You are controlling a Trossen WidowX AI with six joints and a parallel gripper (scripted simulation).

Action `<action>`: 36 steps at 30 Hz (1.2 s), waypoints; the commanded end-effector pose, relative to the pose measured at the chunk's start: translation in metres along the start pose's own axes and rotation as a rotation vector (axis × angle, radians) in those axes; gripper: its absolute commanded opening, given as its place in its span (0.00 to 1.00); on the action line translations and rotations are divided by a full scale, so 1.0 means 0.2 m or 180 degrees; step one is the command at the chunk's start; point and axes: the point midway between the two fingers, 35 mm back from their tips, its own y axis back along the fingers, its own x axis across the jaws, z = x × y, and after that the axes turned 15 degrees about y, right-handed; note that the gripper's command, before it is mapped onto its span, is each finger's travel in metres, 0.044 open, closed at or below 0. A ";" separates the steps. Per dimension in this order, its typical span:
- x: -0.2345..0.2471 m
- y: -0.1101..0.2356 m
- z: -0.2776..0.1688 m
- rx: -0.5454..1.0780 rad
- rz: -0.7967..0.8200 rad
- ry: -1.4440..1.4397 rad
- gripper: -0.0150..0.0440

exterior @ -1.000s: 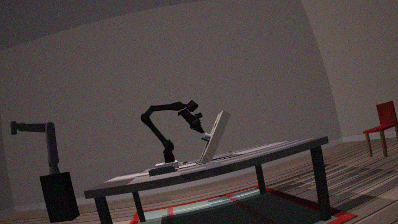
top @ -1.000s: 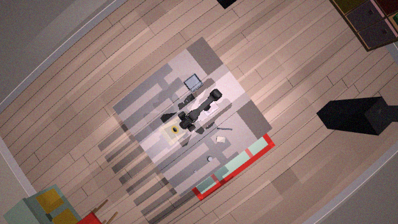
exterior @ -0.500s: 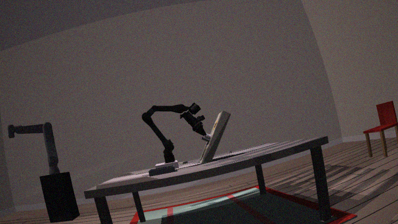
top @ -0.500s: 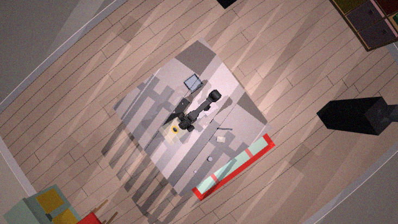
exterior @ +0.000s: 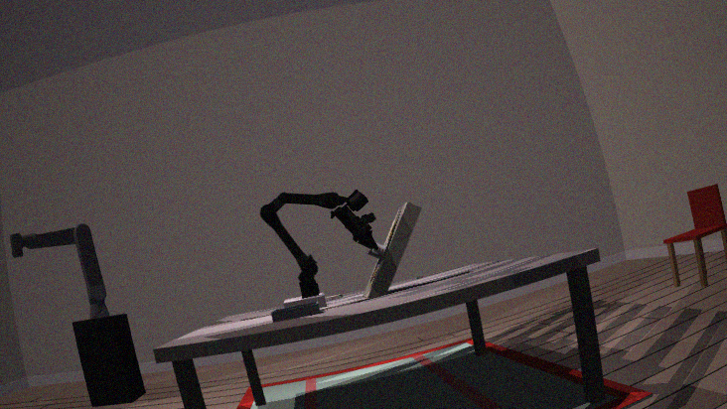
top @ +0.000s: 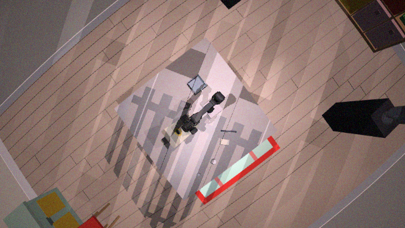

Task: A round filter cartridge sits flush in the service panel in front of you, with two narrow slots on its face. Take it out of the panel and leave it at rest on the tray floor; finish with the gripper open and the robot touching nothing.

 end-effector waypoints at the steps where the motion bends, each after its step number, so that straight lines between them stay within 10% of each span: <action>1: 0.00 0.00 0.00 -0.0003 0.0000 0.0000 0.73; 15: 0.00 0.00 0.00 -0.0003 0.0000 0.0000 0.57; 22: -0.01 0.02 0.04 -0.0002 -0.0010 -0.0001 0.26; 36: -0.04 0.22 0.14 0.0003 -0.0025 -0.0003 0.25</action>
